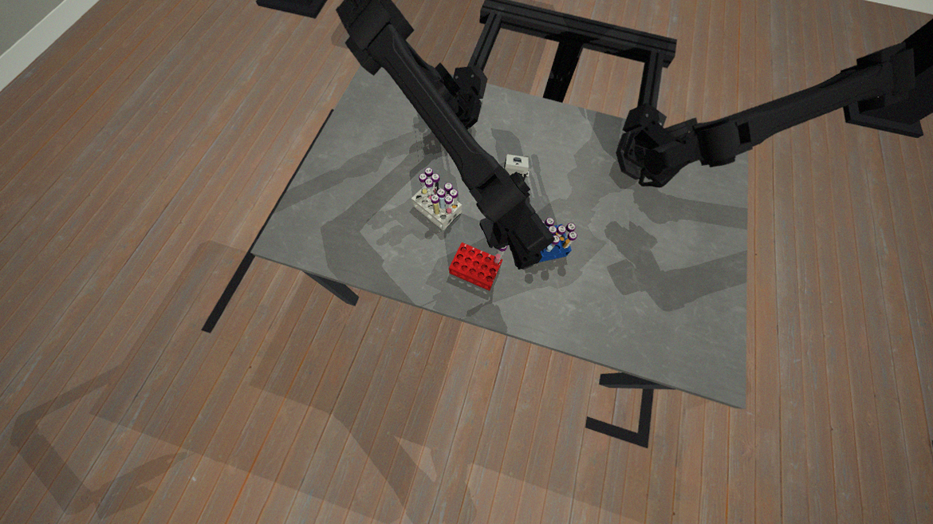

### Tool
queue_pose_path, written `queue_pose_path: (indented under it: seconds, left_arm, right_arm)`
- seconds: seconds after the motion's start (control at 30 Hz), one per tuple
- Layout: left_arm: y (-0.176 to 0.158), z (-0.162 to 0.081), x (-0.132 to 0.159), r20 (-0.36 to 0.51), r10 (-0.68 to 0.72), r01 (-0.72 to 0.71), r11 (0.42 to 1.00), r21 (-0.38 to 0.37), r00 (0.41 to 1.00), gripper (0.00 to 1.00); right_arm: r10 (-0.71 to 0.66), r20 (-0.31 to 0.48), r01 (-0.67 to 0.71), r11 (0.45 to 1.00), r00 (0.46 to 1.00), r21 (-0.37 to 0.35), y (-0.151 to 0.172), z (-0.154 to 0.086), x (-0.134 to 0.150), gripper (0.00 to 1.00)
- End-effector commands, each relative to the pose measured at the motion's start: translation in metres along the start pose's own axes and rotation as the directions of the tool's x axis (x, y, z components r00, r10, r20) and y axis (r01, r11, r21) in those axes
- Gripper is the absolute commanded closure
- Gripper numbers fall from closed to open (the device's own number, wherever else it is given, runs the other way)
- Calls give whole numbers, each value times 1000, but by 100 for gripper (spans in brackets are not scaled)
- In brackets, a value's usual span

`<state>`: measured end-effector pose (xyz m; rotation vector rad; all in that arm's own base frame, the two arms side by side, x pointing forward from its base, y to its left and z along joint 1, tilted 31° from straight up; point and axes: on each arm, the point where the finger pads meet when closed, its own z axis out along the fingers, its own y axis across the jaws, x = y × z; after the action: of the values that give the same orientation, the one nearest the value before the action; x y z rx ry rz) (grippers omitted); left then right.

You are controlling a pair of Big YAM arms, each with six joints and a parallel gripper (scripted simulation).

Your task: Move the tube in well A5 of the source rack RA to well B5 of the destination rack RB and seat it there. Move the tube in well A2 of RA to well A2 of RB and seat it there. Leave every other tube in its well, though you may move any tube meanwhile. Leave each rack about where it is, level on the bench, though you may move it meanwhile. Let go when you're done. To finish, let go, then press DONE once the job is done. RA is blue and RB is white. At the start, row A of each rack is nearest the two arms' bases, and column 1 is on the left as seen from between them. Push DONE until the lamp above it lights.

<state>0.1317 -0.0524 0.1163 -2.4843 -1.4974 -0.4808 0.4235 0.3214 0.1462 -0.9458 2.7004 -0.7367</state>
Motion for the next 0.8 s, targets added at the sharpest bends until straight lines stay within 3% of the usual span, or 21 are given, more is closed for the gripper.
queue_pose_path:
  seconds: [0.0,0.17,0.4,0.43,0.57,0.77]
  left_arm:
    - [8,-10,1,9,-9,9,1000,-24,1000,70]
    - [8,-10,1,9,-9,9,1000,-24,1000,70]
    - [8,-10,1,9,-9,9,1000,-24,1000,70]
    - [8,-10,1,9,-9,9,1000,-24,1000,70]
    - [8,-10,1,9,-9,9,1000,-24,1000,70]
    - [8,-10,1,9,-9,9,1000,-24,1000,70]
  right_arm:
    - [10,33,-10,1000,999,-7,8,-13,3,100]
    - [19,8,-19,1000,1000,-4,10,1,9,100]
    - [7,26,-6,1000,1000,-6,22,-8,16,100]
    - [2,-7,-2,1000,1000,0,24,7,18,100]
    - [11,27,-11,1000,1000,-7,24,-11,23,100]
    - [15,14,-15,1000,1000,-6,30,-3,30,100]
